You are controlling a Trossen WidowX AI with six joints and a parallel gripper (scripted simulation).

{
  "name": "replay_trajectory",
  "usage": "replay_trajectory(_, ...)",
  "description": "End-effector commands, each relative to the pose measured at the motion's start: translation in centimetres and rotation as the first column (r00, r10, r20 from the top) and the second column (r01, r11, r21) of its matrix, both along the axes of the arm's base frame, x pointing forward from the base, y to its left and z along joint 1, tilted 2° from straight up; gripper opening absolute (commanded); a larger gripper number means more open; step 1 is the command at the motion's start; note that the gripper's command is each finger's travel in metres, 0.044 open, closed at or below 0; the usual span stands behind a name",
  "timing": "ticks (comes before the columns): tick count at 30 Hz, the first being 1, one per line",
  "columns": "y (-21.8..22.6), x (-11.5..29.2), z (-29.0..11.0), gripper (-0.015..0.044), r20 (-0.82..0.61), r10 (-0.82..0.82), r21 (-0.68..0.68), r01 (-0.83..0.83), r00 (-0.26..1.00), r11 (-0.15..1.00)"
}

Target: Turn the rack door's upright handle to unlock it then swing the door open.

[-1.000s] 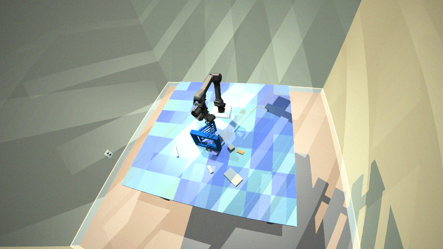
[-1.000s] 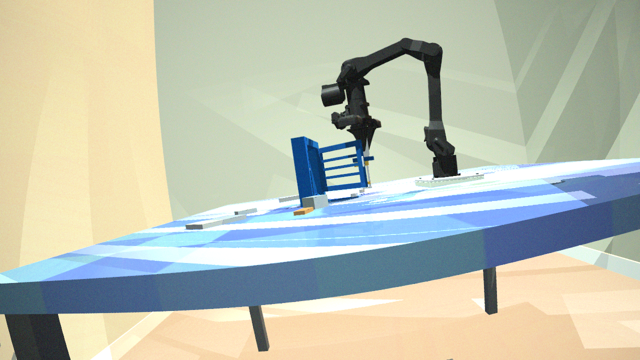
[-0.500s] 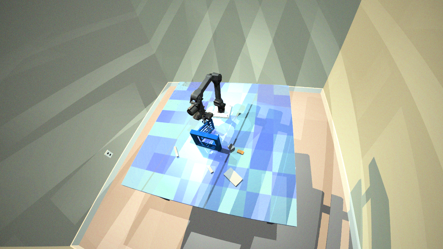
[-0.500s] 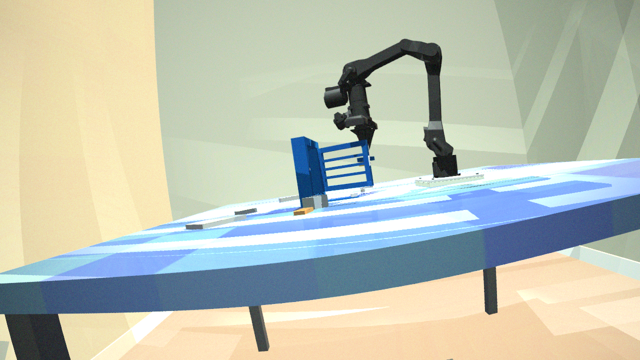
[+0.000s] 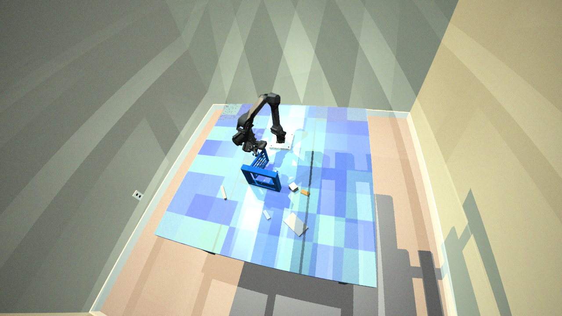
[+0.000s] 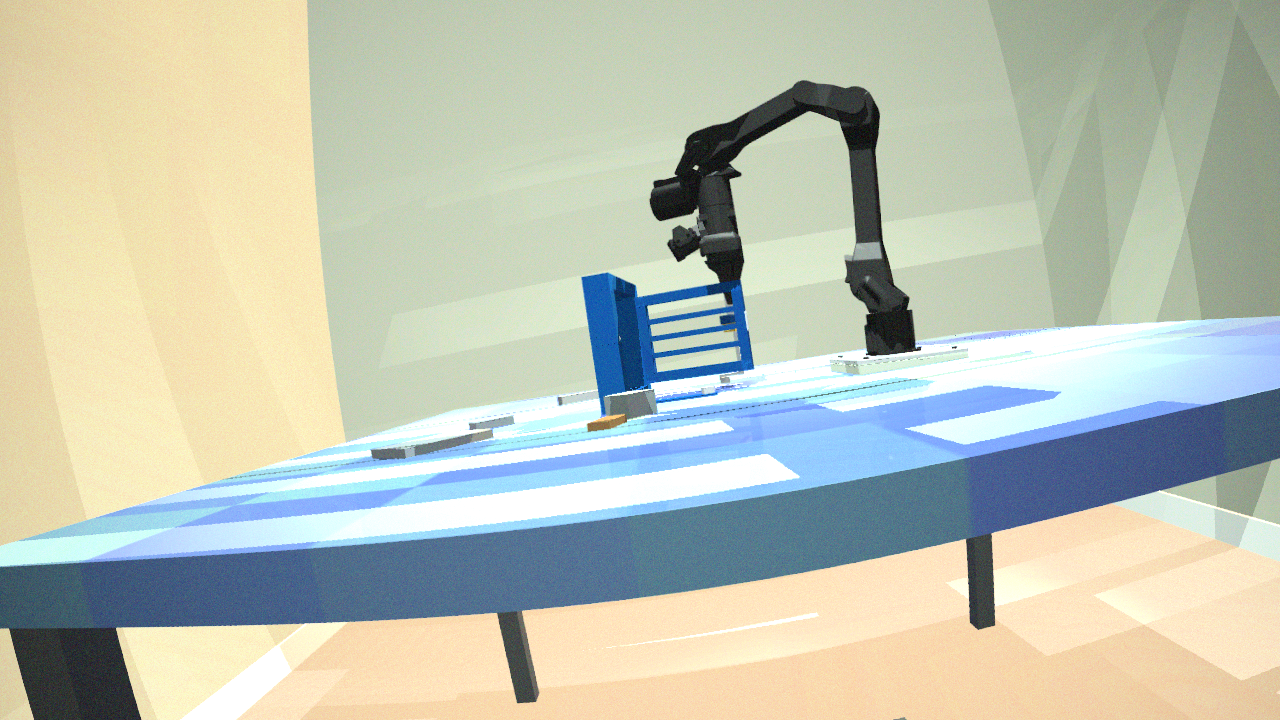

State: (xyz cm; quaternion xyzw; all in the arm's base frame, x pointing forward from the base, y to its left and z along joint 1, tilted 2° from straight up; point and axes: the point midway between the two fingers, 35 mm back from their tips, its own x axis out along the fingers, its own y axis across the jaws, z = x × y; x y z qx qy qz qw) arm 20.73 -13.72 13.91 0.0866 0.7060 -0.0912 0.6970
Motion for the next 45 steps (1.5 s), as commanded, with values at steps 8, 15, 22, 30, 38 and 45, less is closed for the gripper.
replay_trajectory(8, -2.5, 0.1, -0.1, 0.0008, -0.007, 0.172, -0.002, -0.172, 0.985, 0.985)
replay_trajectory(15, -2.7, 0.2, -0.1, 0.0008, -0.007, 0.187, -0.002, -0.187, 0.982, 0.982)
replay_trajectory(22, -2.7, 0.2, -0.1, 0.0008, -0.007, 0.187, -0.002, -0.187, 0.982, 0.982)
replay_trajectory(30, -2.7, 0.2, -0.1, 0.0166, -0.007, 0.187, -0.002, -0.187, 0.982, 0.982)
replay_trajectory(38, -2.7, 0.2, 0.1, 0.0281, -0.007, 0.187, -0.002, -0.187, 0.982, 0.982)
replay_trajectory(45, -2.7, 0.3, 0.9, 0.0281, -0.007, 0.187, -0.002, -0.187, 0.982, 0.982)
